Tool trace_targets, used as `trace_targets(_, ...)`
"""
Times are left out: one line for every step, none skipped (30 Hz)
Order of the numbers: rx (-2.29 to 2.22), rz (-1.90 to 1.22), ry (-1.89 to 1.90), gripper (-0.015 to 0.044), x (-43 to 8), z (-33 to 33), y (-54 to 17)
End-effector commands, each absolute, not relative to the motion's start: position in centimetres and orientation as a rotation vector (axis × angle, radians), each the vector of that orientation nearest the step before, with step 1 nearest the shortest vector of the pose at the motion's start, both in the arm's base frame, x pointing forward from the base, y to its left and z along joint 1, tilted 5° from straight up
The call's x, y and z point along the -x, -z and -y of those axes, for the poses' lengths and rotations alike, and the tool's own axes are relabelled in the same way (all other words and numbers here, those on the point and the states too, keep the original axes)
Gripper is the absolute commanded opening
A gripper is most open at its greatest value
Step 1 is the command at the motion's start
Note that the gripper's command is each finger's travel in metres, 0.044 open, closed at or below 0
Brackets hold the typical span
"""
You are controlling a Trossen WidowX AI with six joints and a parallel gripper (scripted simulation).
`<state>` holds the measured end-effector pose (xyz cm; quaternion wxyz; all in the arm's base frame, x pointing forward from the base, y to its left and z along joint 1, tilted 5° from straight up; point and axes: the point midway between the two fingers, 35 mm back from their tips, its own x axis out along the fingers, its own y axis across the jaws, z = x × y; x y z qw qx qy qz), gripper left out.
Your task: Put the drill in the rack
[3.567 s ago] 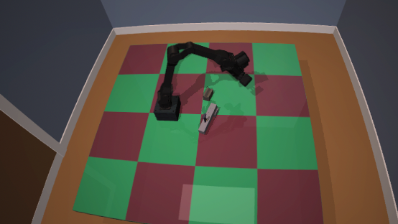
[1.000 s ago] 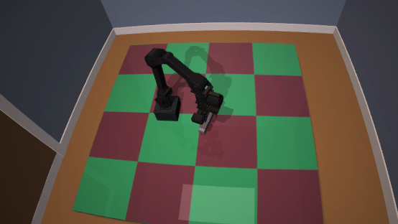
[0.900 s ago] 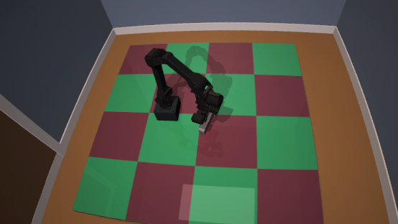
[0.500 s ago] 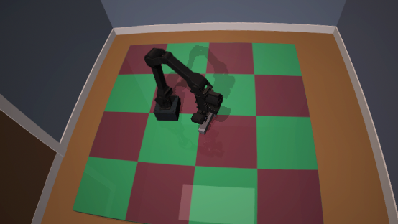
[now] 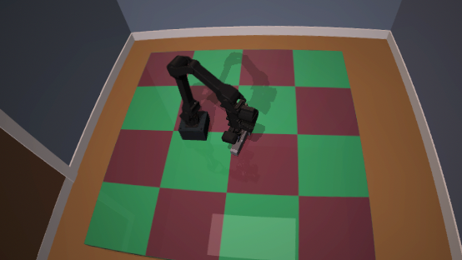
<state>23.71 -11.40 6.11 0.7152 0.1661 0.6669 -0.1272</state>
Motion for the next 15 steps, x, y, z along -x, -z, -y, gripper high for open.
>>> trace_targets(-0.386,-1.527,0.268,0.0000,-23.03,10.66,-4.07)
trace_targets(-0.386,-1.527,0.268,0.0000,-23.03,10.65,-4.02)
trace_targets(-0.386,-1.527,0.268,0.0000,-23.03,10.64,-3.98)
trace_targets(-0.386,-1.527,0.268,0.0000,-23.02,10.63,-3.95)
trace_targets(-0.386,-1.527,0.268,0.0000,-23.02,10.62,-3.92)
trace_targets(-0.386,-1.527,0.268,0.0000,-23.02,10.61,-3.90)
trace_targets(-0.386,-1.527,0.268,0.0000,-23.02,10.61,-3.87)
trace_targets(-0.386,-1.527,0.268,0.0000,-23.01,10.60,-3.83)
trace_targets(-0.386,-1.527,0.268,0.0000,-23.01,10.58,-3.79)
trace_targets(-0.386,-1.527,0.268,0.0000,-23.01,10.57,-3.75)
trace_targets(-0.386,-1.527,0.268,0.0000,-23.00,10.56,-3.71)
trace_targets(-0.386,-1.527,0.268,0.0000,-23.00,10.56,-3.69)
trace_targets(-0.386,-1.527,0.268,0.0000,-23.00,10.55,-3.67)
trace_targets(-0.386,-1.527,0.268,0.0000,-23.00,10.54,-3.64)
trace_targets(-0.386,-1.527,0.268,0.0000,-23.00,10.53,-3.60)
